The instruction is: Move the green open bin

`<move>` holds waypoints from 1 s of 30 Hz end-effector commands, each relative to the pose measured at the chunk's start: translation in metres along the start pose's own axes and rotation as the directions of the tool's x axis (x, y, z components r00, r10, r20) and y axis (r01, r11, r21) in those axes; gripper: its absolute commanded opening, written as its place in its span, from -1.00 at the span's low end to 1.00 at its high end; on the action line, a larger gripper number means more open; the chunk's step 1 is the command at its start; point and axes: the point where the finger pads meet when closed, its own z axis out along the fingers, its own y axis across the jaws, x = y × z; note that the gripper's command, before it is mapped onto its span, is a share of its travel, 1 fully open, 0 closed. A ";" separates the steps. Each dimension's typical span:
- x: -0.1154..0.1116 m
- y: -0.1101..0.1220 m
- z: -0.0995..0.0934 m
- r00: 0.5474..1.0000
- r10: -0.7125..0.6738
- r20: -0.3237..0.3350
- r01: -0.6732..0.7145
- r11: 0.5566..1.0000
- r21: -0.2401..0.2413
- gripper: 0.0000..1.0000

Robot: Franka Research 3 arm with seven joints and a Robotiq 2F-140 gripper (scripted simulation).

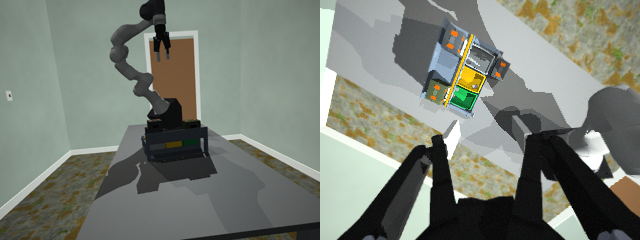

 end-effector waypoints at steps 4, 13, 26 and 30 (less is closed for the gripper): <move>0.002 0.001 0.002 0.982 -0.190 -0.001 0.190 0.982 -0.008 0.15; 0.001 0.000 0.001 0.982 -0.189 0.001 0.189 0.982 -0.003 0.15; 0.002 0.001 0.002 0.922 -0.387 0.001 0.387 0.922 -0.009 0.15; 0.001 0.000 0.001 0.923 -0.386 0.002 0.386 0.922 -0.004 0.15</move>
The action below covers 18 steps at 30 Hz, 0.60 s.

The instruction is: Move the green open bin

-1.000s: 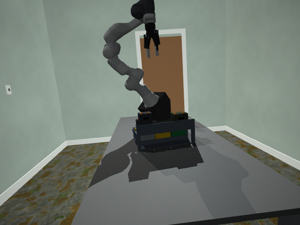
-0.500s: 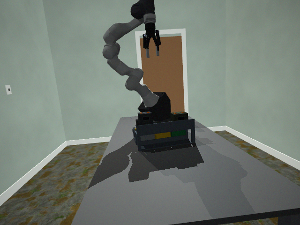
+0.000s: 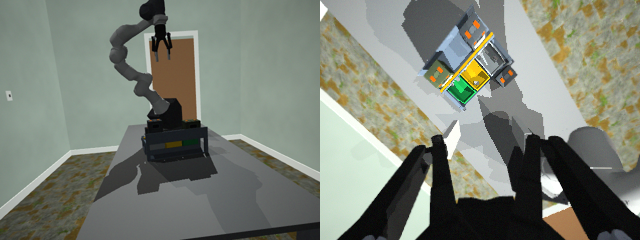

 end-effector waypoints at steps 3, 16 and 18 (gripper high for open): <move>0.001 0.001 0.001 0.980 -0.201 0.000 0.201 0.980 -0.008 0.15; 0.001 0.001 0.001 0.968 -0.252 0.000 0.252 0.968 -0.010 0.15; 0.001 0.000 0.000 0.954 -0.300 0.000 0.300 0.954 -0.008 0.15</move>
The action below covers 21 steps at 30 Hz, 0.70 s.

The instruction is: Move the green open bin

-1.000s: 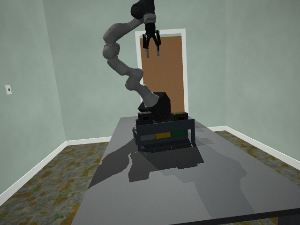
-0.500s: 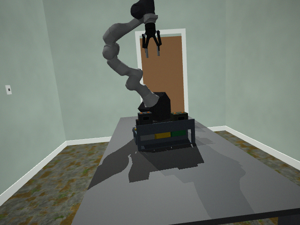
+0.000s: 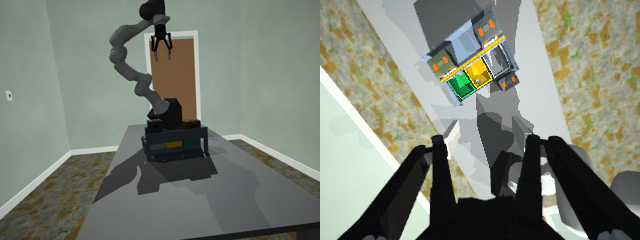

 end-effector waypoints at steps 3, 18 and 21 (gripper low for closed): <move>0.001 0.001 0.001 0.970 -0.242 0.001 0.242 0.970 -0.013 0.15; 0.001 0.001 0.001 0.960 -0.279 0.001 0.279 0.960 -0.013 0.15; 0.001 0.001 0.001 0.941 -0.338 0.003 0.338 0.941 -0.018 0.15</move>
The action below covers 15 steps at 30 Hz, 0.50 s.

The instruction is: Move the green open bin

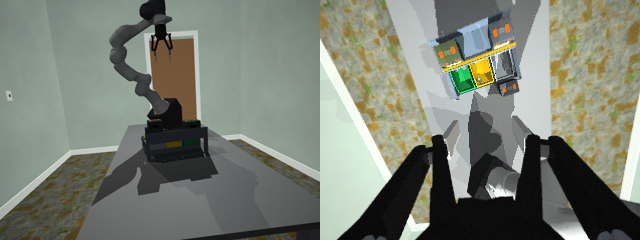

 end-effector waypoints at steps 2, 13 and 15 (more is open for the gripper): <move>0.001 0.001 0.001 0.995 -0.102 0.003 0.102 0.995 -0.010 0.15; 0.000 0.001 0.001 0.997 -0.082 0.002 0.082 0.997 -0.007 0.15; 0.001 0.001 0.001 0.995 -0.095 0.002 0.095 0.995 -0.009 0.15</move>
